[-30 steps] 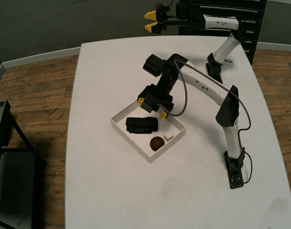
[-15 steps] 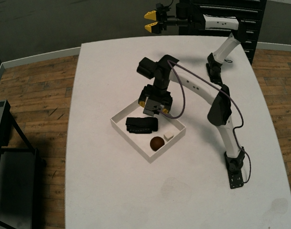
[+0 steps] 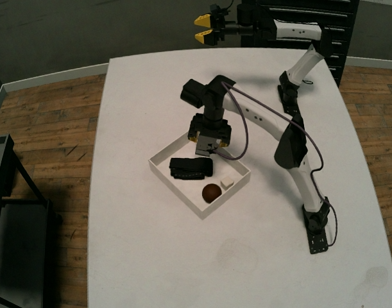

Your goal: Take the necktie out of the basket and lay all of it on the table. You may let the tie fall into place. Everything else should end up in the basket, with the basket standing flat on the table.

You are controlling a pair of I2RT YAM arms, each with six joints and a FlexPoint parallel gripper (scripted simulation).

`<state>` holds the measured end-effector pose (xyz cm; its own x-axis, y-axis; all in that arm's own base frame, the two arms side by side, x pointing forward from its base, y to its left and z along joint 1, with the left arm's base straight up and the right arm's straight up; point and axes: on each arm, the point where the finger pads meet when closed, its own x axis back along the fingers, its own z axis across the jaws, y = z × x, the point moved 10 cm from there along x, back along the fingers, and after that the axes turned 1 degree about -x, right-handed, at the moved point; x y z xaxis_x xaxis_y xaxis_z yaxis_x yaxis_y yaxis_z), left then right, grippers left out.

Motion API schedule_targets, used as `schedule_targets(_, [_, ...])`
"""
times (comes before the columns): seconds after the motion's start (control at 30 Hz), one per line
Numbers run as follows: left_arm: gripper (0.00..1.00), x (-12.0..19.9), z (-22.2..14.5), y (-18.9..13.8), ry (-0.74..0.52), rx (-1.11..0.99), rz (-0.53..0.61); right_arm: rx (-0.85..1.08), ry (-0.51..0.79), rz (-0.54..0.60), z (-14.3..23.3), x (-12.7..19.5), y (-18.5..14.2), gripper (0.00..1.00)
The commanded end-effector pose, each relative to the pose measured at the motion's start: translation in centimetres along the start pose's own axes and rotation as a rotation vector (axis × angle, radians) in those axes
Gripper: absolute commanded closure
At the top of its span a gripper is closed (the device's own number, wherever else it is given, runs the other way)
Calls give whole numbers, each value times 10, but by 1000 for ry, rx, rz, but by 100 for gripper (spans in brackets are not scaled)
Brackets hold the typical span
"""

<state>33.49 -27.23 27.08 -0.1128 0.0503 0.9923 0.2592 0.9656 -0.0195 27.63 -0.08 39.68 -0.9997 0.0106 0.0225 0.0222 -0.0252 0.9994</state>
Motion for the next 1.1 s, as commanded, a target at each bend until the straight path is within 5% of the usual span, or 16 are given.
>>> schedule_targets(0.0, [24, 4, -17, -3, 120, 37, -21, 0, 0, -2, 0, 0, 0, 0])
schedule_targets(1.07, [24, 10, -21, -3, 119, 37, -20, 0, 0, -2, 0, 0, 0, 0])
